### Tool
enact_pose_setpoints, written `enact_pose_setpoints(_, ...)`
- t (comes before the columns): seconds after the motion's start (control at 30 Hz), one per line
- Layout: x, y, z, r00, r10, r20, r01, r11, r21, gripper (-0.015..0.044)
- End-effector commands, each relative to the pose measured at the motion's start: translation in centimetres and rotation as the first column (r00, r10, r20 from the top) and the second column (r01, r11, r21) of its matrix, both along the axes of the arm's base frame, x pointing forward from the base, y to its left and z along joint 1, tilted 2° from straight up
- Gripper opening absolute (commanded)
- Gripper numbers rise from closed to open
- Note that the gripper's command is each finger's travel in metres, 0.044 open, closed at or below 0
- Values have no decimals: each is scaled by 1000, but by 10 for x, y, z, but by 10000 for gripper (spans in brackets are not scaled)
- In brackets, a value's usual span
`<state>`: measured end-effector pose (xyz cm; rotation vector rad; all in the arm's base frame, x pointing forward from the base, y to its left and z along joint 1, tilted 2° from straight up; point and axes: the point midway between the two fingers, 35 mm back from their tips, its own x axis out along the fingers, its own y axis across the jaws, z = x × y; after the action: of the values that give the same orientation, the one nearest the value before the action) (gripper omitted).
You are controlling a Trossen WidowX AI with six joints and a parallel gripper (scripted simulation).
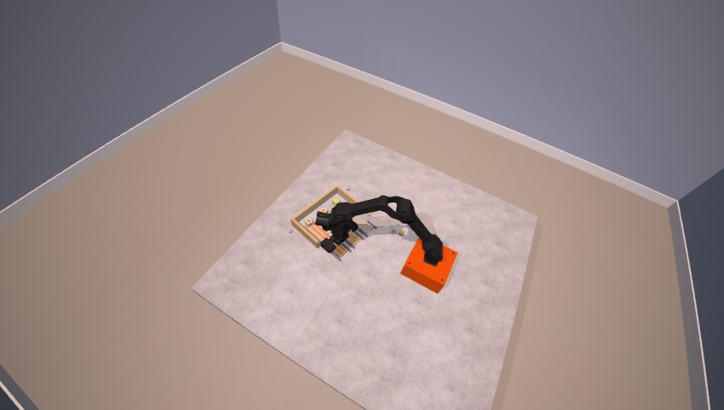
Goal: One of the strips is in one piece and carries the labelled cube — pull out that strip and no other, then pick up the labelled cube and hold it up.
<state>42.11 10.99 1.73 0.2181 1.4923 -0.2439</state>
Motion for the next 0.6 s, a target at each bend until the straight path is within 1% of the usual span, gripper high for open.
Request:
enact_pose_setpoints(0.0, 0, 0, -10, 1000, -6, -6, 6, 1000, 2, 0)
enact_pose_setpoints(0.57, 0, -1, -38, 1000, -6, -7, 6, 1000, 2, 0)
